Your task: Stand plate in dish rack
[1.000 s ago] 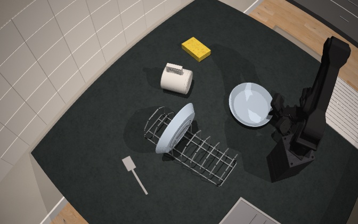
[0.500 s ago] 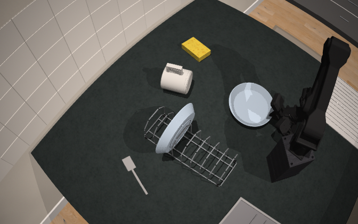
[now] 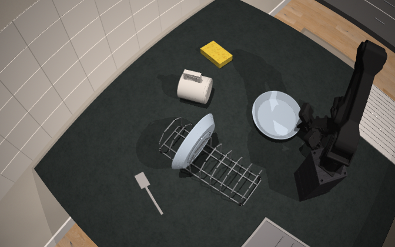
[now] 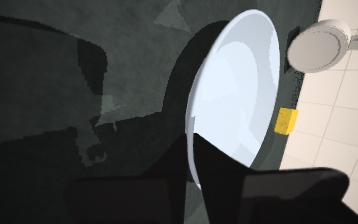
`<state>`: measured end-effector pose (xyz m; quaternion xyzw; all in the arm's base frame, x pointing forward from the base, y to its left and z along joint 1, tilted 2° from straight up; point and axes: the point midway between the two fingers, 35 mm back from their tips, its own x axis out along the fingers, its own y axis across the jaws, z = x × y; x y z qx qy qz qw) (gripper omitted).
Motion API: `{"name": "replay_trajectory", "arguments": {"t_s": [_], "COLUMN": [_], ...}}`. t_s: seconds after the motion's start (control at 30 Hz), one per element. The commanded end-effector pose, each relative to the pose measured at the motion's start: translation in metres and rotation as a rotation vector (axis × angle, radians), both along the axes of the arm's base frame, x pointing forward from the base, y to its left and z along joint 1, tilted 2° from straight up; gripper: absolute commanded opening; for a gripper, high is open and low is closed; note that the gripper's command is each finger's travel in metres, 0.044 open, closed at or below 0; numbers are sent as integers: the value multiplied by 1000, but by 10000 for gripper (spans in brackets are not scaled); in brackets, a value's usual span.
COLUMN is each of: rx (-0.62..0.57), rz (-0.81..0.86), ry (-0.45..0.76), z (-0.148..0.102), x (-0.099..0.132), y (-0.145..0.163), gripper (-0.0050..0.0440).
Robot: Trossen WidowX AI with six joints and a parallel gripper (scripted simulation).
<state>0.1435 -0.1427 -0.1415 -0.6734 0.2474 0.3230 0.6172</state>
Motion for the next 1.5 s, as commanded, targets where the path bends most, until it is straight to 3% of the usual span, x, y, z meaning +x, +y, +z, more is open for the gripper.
{"name": "replay_trajectory", "arguments": {"t_s": [0.0,1.47], "rx": [-1,-2], "rz": [0,1], "ry": [3,26], "z": [0,3], "x": [0,1], "y": [0,0], "gripper": [0,0]}}
